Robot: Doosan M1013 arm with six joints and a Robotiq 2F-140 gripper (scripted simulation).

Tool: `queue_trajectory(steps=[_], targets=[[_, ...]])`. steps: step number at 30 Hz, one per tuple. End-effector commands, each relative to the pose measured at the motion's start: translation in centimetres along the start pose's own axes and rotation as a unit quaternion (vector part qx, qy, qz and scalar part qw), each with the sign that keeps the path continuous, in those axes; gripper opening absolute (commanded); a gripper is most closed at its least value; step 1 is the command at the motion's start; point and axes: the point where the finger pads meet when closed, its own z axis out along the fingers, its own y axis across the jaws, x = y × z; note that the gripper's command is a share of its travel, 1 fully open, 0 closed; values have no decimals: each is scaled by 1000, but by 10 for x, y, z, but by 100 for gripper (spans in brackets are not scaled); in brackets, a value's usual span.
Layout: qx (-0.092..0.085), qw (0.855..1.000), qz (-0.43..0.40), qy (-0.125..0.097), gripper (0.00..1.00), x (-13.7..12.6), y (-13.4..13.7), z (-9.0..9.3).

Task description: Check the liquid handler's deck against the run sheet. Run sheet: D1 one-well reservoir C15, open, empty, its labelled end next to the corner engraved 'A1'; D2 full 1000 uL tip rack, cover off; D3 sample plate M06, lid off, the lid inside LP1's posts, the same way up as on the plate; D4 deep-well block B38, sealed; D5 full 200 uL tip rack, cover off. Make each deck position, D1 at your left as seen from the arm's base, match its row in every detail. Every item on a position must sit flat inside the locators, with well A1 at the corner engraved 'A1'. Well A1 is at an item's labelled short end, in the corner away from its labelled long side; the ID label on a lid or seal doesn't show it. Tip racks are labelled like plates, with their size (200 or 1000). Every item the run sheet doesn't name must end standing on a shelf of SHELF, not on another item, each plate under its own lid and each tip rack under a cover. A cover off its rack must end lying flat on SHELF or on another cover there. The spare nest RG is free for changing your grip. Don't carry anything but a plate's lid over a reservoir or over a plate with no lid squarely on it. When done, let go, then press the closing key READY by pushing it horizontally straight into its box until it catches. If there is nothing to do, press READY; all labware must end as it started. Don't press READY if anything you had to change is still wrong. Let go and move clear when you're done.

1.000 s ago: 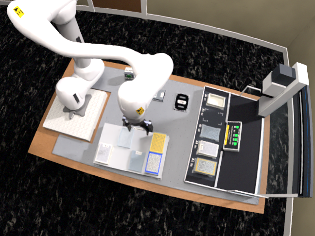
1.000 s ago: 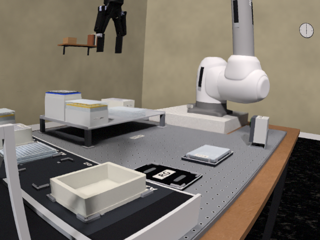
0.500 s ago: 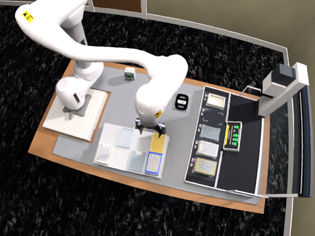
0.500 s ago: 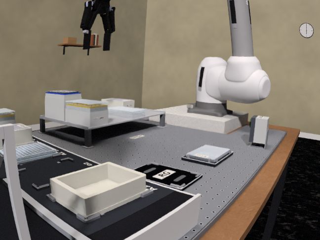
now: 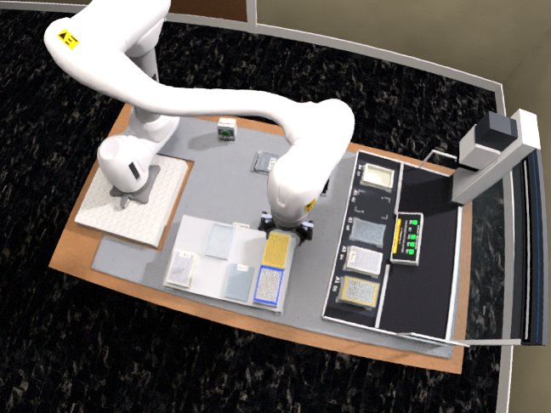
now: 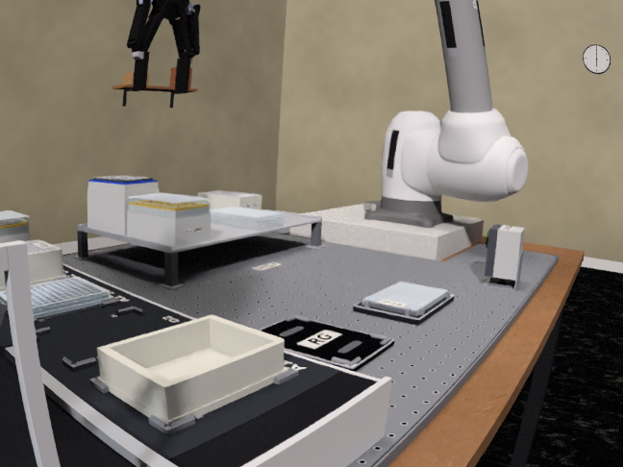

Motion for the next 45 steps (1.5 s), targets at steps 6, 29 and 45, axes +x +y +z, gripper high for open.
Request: queue_trajectory(steps=[6, 29, 45], targets=[[1, 1000, 0, 0, 66, 2, -42, -5], [1, 1000, 0, 0, 66, 5, -136, -14], [1, 1000, 0, 0, 66, -39, -149, -16]])
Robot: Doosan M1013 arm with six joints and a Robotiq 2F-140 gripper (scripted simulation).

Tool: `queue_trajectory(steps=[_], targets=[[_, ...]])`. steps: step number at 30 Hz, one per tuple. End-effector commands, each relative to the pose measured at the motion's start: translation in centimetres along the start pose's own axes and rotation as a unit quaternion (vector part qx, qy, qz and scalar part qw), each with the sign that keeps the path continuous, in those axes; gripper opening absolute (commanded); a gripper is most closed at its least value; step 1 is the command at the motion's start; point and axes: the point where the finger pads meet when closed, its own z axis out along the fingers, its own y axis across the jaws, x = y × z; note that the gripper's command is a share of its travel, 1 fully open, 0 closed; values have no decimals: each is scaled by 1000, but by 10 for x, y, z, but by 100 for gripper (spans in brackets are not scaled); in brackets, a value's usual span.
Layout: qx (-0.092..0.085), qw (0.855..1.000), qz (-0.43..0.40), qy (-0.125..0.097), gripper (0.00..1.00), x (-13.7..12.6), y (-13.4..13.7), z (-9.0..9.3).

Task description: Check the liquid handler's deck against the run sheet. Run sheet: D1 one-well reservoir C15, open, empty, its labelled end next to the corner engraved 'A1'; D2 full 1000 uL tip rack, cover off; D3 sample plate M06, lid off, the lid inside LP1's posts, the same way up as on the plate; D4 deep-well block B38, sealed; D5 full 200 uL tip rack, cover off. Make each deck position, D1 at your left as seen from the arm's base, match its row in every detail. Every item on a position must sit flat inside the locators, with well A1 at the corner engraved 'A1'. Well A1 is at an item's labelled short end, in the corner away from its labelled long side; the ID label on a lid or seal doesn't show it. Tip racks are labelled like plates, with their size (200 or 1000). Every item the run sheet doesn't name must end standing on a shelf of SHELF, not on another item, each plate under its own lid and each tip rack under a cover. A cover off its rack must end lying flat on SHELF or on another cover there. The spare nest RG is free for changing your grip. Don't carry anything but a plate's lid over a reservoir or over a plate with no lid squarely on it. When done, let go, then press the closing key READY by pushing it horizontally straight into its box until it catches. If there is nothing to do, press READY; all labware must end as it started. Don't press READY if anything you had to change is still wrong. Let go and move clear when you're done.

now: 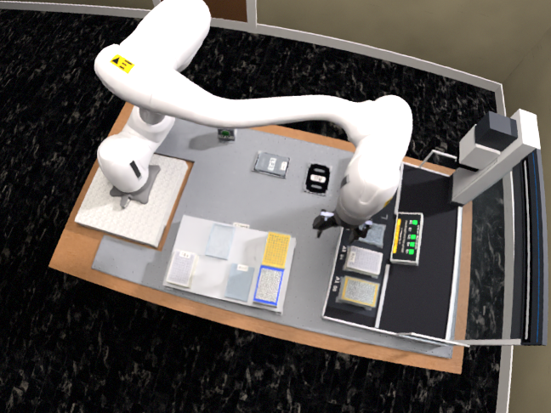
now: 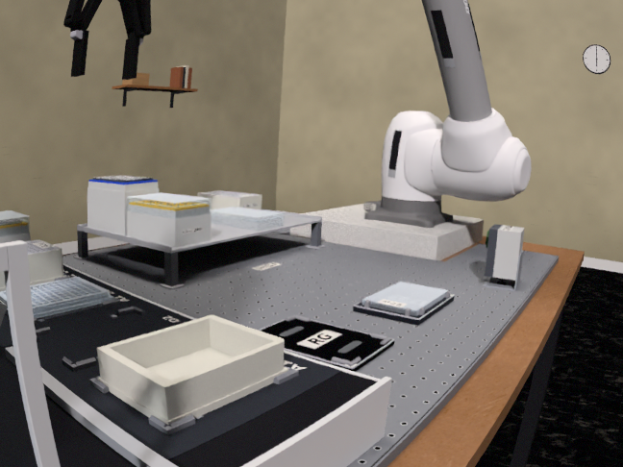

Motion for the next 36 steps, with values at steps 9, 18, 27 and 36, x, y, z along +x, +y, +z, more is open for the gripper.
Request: queue_trajectory(steps=[9, 18, 27, 36], targets=[[1, 1000, 0, 0, 66, -38, -2, -1], [1, 1000, 0, 0, 66, -63, -3, -1], [1, 1000, 0, 0, 66, -108, -4, -1], [1, 1000, 0, 0, 66, -115, 5, -1]])
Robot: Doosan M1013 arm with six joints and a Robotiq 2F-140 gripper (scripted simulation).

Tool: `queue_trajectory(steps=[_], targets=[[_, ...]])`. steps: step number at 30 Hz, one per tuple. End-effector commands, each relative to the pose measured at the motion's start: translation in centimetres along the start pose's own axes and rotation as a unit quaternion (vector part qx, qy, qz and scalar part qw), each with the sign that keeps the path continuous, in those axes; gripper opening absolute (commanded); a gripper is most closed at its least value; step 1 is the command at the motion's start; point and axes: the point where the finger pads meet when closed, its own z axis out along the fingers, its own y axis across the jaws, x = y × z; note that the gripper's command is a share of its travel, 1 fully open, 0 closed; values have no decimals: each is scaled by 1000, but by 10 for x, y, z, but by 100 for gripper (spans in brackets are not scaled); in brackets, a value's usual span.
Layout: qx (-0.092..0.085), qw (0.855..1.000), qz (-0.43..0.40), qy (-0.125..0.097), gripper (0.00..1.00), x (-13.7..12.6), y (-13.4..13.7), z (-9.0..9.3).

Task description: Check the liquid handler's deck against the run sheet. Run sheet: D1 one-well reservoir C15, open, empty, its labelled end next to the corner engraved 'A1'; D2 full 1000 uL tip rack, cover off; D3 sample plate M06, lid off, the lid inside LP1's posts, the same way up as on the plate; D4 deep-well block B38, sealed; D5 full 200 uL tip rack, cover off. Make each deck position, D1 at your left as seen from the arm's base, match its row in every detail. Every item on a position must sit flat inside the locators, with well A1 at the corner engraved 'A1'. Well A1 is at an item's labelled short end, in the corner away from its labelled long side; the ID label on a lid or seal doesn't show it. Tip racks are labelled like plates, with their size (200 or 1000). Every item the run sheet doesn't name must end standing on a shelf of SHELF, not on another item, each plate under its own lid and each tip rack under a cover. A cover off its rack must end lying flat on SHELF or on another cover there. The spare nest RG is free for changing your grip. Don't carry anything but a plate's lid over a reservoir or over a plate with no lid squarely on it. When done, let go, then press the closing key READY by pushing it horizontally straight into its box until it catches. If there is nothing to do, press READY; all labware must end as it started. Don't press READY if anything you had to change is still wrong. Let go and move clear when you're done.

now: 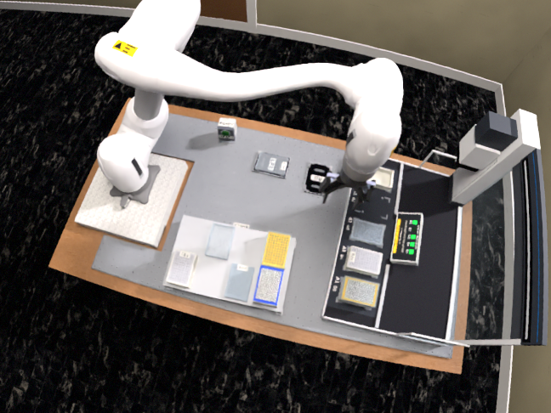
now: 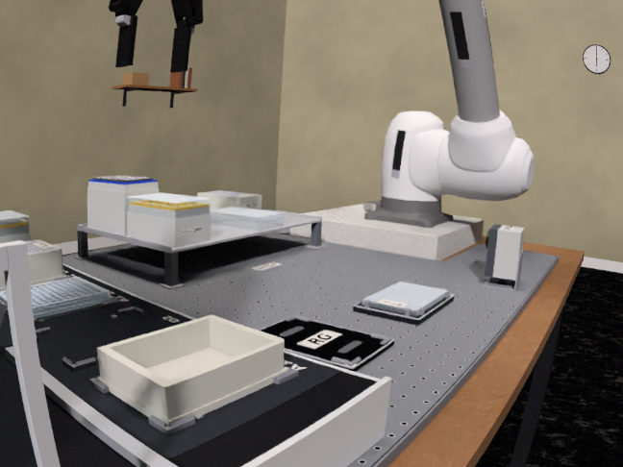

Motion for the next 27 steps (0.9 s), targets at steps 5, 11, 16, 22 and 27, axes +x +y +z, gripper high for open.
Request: queue_trajectory(steps=[5, 11, 16, 22, 27], targets=[[1, 1000, 0, 0, 66, -1, 30, -1], [1, 1000, 0, 0, 66, -3, 60, -1], [1, 1000, 0, 0, 66, -3, 75, -1], [1, 1000, 0, 0, 66, -4, 105, -1], [1, 1000, 0, 0, 66, -5, 130, -1]])
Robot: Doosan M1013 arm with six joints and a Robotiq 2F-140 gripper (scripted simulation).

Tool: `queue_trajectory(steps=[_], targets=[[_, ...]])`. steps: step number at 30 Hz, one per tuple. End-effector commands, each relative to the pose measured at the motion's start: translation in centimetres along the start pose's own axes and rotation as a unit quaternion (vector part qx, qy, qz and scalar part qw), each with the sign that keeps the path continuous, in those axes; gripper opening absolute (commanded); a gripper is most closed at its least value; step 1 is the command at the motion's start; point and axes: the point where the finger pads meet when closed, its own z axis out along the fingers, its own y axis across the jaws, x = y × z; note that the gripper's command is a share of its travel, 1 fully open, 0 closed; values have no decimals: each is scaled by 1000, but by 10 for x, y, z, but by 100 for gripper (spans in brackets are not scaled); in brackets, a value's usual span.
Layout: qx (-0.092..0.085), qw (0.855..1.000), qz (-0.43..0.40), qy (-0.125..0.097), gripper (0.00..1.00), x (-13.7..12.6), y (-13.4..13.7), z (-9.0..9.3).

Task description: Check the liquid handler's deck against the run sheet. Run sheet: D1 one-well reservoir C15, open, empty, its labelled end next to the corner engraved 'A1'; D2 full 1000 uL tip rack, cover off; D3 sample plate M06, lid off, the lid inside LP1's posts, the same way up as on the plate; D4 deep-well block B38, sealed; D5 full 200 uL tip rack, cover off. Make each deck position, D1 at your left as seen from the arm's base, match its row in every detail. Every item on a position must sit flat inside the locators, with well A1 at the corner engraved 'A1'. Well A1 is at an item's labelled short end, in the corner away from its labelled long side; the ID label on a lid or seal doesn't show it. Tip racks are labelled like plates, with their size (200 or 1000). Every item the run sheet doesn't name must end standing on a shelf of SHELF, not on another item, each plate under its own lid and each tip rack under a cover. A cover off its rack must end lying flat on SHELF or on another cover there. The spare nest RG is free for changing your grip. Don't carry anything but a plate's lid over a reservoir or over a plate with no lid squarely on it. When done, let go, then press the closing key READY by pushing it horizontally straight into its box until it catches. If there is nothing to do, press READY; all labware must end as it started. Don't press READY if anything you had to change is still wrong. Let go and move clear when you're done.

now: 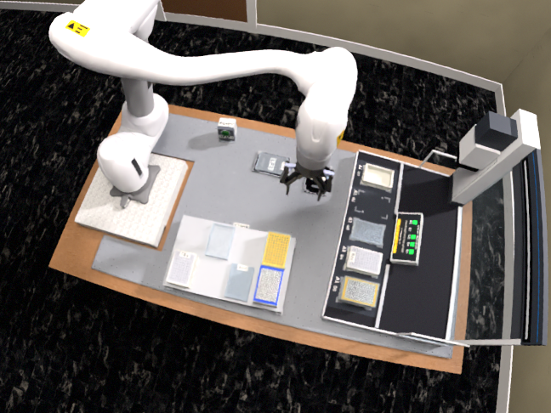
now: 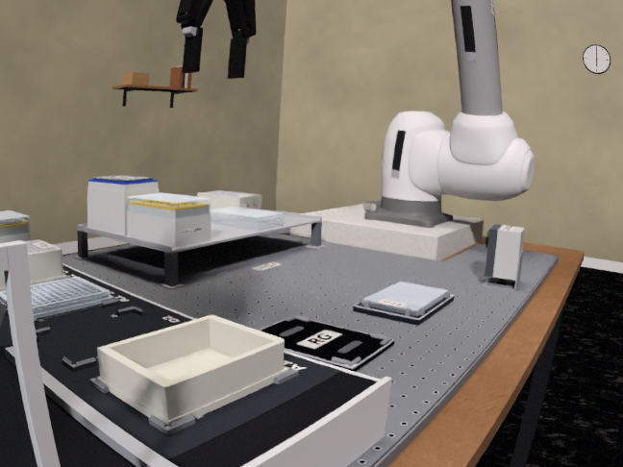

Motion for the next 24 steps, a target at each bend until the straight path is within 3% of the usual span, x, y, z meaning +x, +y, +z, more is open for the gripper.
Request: queue_trajectory(steps=[1, 4, 11, 24], targets=[[1, 1000, 0, 0, 66, -1, 18, -1], [1, 1000, 0, 0, 66, -1, 33, -1], [1, 1000, 0, 0, 66, -2, 41, -1], [1, 1000, 0, 0, 66, 53, 43, -1]])
